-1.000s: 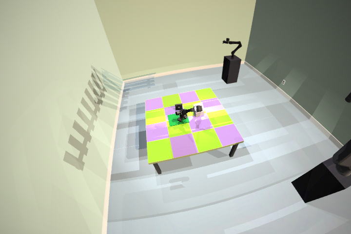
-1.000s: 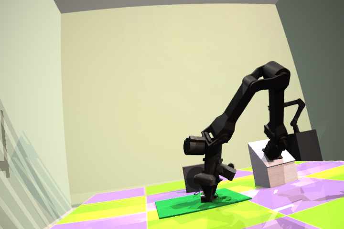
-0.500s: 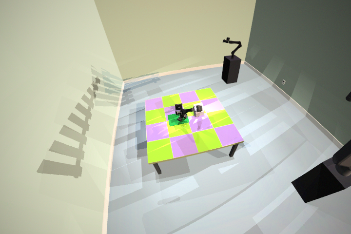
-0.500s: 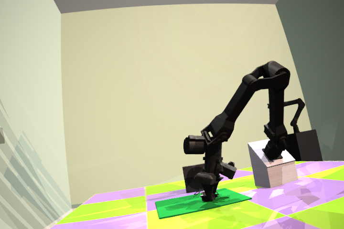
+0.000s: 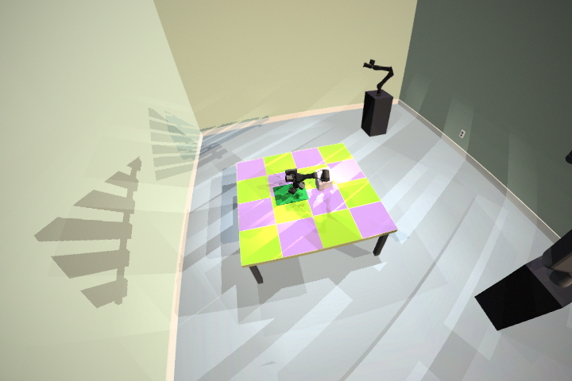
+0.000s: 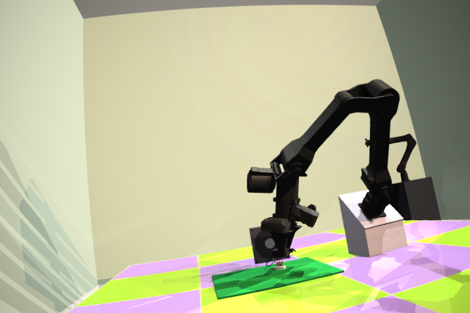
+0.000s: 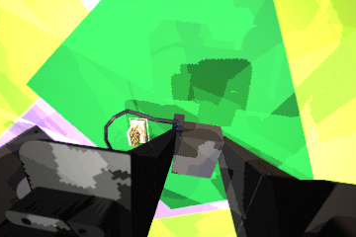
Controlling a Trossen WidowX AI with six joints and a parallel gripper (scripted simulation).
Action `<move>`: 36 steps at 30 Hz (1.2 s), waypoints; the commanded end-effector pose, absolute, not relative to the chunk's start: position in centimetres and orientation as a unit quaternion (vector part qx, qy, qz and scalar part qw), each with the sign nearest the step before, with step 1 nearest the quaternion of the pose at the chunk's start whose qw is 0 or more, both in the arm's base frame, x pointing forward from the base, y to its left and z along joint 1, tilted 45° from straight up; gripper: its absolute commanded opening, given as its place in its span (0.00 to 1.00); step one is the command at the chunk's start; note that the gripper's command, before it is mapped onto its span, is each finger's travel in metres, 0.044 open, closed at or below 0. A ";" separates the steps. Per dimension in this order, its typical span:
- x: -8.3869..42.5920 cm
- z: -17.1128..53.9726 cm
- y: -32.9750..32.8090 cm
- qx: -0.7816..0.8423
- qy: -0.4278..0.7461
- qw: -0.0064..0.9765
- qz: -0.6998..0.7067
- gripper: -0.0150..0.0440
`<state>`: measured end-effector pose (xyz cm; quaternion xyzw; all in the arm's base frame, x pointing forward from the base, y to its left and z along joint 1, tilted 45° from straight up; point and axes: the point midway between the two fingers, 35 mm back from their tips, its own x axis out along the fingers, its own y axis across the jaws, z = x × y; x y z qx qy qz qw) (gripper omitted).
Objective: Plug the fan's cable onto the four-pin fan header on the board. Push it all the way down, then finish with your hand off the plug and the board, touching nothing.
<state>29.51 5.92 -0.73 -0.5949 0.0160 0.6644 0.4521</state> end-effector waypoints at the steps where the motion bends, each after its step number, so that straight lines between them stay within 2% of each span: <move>1: 30.0 0.9 4.8 -0.602 0.011 0.453 0.657 0.25; 12: 29.9 2.2 3.5 -0.596 0.018 0.461 0.658 0.25; 36: 31.8 1.6 2.7 -0.345 0.277 0.649 0.619 0.25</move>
